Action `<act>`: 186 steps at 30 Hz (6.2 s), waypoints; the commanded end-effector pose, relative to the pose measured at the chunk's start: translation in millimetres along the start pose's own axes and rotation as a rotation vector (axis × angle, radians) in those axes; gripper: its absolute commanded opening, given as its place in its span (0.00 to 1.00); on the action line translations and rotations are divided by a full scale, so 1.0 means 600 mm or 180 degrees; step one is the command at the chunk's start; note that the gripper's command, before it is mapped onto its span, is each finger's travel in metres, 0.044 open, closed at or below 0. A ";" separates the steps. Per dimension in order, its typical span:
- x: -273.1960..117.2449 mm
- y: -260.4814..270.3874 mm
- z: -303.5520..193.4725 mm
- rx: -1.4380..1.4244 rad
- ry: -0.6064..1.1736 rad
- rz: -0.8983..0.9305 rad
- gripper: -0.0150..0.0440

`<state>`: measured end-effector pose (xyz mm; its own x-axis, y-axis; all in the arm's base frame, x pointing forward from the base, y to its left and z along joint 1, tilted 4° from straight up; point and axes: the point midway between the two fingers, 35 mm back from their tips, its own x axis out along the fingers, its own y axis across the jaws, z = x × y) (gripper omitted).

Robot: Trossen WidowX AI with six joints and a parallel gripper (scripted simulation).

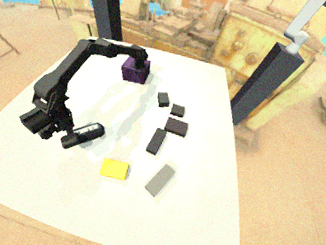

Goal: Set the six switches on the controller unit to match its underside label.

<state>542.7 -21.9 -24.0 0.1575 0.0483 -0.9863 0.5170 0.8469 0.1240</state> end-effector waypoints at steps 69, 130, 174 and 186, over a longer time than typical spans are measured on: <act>-0.037 0.001 -0.090 -0.0008 0.0026 -0.0004 1.00; -0.073 -0.021 -0.034 -0.2915 -0.0004 0.0648 0.74; 0.005 0.000 -0.001 -0.0345 0.0011 0.0000 1.00; 0.034 -0.002 -0.005 -0.0207 0.0036 -0.0028 1.00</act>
<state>542.4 -19.8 -41.2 0.1441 0.0516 -0.9882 0.4534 0.8842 0.1123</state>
